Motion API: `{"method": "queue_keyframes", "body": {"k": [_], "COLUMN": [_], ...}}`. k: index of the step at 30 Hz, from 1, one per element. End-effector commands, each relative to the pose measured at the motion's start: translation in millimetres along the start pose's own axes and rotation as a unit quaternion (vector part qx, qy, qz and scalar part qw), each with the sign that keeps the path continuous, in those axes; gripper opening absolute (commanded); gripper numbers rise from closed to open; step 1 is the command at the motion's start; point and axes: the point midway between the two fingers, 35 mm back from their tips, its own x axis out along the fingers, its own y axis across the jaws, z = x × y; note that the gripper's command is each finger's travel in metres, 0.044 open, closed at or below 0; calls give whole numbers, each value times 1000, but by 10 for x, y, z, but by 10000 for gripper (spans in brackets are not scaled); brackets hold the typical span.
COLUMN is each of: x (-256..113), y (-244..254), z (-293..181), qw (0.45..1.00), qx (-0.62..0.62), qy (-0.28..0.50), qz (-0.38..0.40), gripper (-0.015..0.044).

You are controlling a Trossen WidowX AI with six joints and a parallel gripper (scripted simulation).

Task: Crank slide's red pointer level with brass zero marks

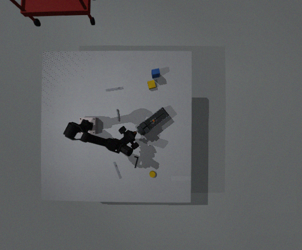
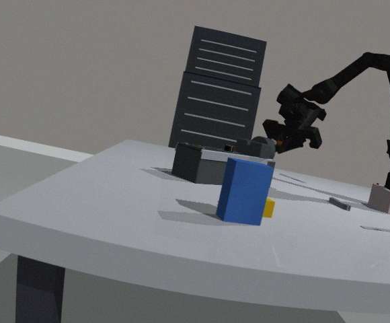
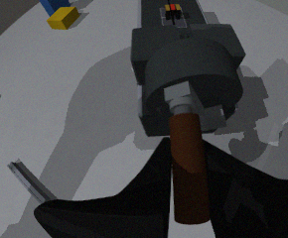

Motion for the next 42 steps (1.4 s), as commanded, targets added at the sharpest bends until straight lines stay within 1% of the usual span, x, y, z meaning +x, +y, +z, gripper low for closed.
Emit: {"method": "queue_keyframes", "body": {"k": [1, 42], "x": [-34, -24], "y": [-82, -130], "z": [30, 19], "qw": [1000, 1000], "qx": [-6, -6], "qy": [-4, -4], "qz": [-11, -11], "gripper": [0, 0]}}
